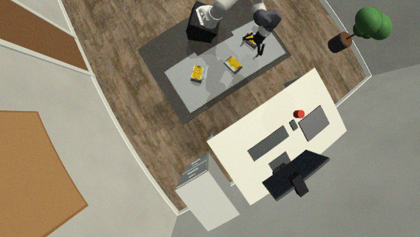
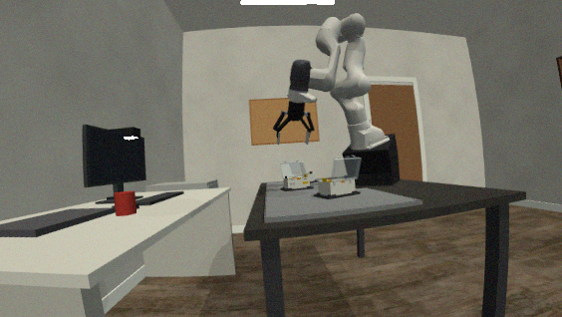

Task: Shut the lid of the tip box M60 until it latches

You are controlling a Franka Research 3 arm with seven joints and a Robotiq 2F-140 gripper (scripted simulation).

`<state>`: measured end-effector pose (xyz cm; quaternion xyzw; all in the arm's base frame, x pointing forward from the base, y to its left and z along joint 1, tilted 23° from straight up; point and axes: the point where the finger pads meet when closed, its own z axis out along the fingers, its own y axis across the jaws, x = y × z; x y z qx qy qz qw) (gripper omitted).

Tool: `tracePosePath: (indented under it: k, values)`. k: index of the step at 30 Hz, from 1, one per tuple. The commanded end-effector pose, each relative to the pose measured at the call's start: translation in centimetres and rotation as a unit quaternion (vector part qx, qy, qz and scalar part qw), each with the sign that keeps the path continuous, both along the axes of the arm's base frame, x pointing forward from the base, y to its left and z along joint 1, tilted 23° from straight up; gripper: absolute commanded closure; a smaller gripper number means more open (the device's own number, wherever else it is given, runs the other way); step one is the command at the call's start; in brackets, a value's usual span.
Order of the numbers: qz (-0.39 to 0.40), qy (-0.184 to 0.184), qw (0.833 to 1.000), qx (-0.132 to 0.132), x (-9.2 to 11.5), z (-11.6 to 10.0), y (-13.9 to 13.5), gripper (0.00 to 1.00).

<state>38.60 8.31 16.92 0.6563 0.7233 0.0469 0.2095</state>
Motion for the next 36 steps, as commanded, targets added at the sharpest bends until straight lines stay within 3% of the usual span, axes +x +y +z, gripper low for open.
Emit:
tracePosePath:
  k: [1,17,27,36]
  values:
    - [0.017,0.013,1.0,-0.015,-0.47,-0.22,-0.56,0.0]
    - [0.017,0.013,1.0,-0.015,-0.47,-0.22,-0.56,0.0]
    - [-0.1,0.021,0.994,0.047,-0.47,-0.22,-0.56,0.0]
    - [-0.231,0.03,0.966,0.115,-0.47,-0.22,-0.56,0.0]
